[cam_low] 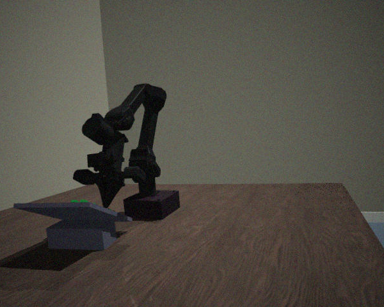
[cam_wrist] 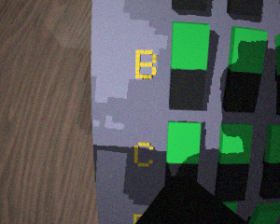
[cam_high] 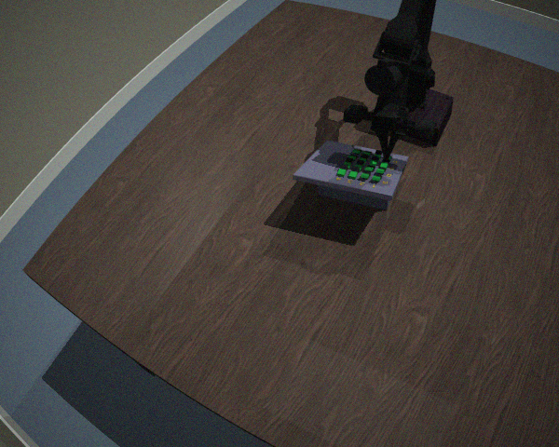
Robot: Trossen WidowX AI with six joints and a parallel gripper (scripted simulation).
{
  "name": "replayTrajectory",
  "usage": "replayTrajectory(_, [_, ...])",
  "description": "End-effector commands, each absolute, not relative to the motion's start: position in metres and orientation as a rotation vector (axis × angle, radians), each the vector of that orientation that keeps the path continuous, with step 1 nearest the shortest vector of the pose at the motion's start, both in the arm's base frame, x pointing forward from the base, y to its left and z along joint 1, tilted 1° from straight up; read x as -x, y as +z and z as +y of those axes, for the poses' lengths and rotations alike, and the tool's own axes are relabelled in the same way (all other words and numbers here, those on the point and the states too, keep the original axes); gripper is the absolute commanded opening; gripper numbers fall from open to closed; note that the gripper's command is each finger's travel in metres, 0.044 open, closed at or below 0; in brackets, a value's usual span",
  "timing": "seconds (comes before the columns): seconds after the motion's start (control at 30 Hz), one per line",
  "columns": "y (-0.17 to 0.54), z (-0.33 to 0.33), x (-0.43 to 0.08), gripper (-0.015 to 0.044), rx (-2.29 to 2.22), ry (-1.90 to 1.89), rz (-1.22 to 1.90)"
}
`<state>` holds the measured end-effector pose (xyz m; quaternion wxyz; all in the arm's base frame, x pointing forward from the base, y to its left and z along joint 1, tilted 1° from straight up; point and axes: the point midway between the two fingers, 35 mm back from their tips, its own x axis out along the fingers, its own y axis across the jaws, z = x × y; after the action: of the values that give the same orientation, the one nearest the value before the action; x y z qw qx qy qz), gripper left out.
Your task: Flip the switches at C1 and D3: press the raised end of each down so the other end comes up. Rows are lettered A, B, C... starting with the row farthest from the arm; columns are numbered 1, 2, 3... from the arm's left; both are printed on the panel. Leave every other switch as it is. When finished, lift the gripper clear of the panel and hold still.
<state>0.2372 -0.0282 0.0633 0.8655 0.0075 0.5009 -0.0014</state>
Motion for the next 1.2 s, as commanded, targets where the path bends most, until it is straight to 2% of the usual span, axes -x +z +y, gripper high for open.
replayTrajectory(0.0, [0.0615,-0.0288,-0.2366,0.0000,-0.017,-0.009,1.054])
replayTrajectory(1.17, [0.0615,-0.0284,-0.2386,0.0000,-0.014,-0.003,1.051])
